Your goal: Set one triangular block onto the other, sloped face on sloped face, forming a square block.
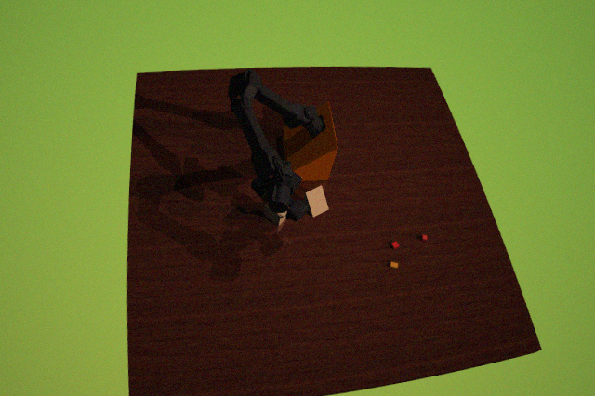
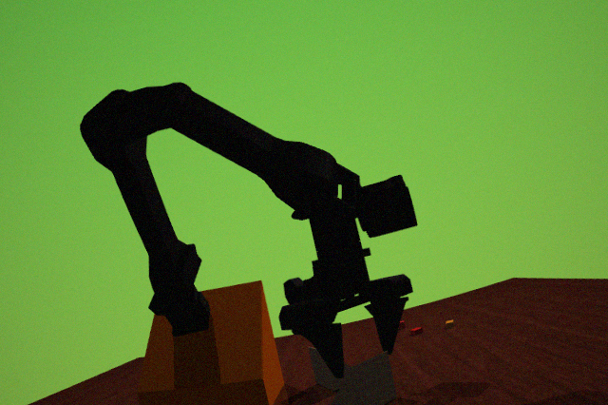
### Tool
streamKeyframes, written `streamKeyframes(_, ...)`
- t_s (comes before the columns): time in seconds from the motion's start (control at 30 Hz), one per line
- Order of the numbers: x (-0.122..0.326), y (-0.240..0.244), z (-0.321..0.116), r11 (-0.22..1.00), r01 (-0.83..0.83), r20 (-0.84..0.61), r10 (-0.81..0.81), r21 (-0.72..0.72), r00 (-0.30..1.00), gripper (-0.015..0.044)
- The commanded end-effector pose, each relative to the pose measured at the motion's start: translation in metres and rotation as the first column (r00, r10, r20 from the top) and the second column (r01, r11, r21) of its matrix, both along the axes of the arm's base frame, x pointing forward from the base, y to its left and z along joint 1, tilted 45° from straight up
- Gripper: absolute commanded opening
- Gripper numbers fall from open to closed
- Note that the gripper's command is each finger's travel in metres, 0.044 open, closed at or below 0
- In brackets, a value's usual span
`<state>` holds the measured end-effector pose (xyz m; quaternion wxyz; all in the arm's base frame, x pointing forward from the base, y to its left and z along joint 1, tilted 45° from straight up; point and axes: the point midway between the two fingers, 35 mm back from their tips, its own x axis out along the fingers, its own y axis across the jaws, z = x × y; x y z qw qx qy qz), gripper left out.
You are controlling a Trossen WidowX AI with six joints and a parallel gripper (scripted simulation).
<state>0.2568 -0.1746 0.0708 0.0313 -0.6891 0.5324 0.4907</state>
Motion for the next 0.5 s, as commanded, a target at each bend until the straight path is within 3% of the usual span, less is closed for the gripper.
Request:
streamKeyframes(0.0,-0.002,-0.004,-0.008,1.000,0.000,-0.012,0.000,0.006,1.000,0.0440)
streamKeyframes(0.47,-0.005,-0.021,-0.024,1.000,0.000,-0.012,0.000,0.002,1.000,0.0440)
